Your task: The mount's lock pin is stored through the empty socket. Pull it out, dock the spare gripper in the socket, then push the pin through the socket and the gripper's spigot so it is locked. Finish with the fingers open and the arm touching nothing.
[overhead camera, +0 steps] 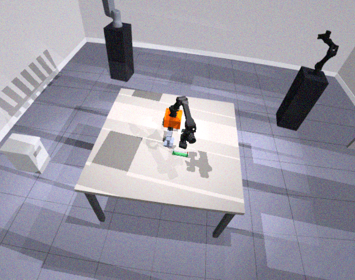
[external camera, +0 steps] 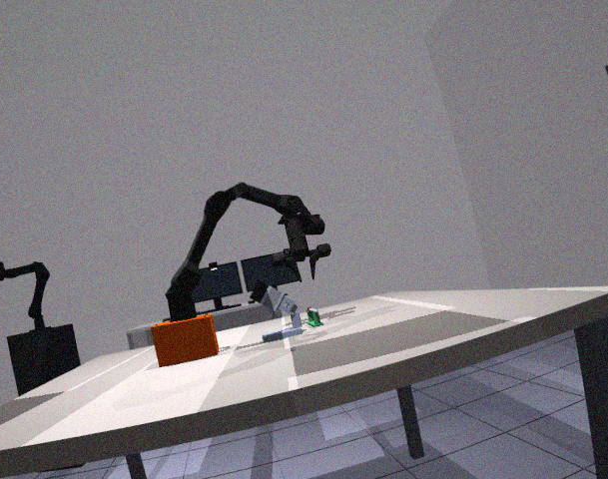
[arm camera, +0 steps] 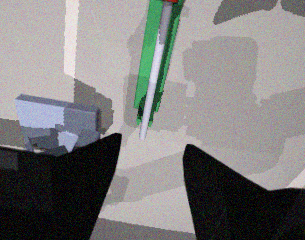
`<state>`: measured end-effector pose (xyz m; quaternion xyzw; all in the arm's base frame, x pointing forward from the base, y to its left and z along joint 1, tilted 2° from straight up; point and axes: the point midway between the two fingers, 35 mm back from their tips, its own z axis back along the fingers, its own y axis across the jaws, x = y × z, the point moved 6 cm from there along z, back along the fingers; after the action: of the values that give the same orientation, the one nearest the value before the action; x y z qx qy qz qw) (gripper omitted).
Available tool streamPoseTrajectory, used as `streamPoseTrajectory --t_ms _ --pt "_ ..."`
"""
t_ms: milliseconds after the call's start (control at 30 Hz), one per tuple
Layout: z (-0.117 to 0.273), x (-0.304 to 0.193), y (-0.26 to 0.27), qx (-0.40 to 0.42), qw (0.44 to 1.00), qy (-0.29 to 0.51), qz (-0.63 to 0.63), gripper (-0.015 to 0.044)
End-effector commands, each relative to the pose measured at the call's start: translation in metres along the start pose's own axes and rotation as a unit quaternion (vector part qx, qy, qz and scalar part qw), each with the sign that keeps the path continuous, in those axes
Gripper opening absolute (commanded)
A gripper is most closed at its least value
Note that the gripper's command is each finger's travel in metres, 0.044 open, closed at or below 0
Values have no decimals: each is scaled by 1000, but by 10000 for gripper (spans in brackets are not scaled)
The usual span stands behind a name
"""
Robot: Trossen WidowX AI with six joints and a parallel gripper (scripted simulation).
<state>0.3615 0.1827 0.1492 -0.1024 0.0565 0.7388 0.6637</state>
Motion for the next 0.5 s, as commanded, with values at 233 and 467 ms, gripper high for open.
streamPoseTrajectory --t_ms 233,467 --pt "-54 14 -1 -3 1000 3 -4 180" --pt "-71 18 1 -3 1000 3 -4 180"
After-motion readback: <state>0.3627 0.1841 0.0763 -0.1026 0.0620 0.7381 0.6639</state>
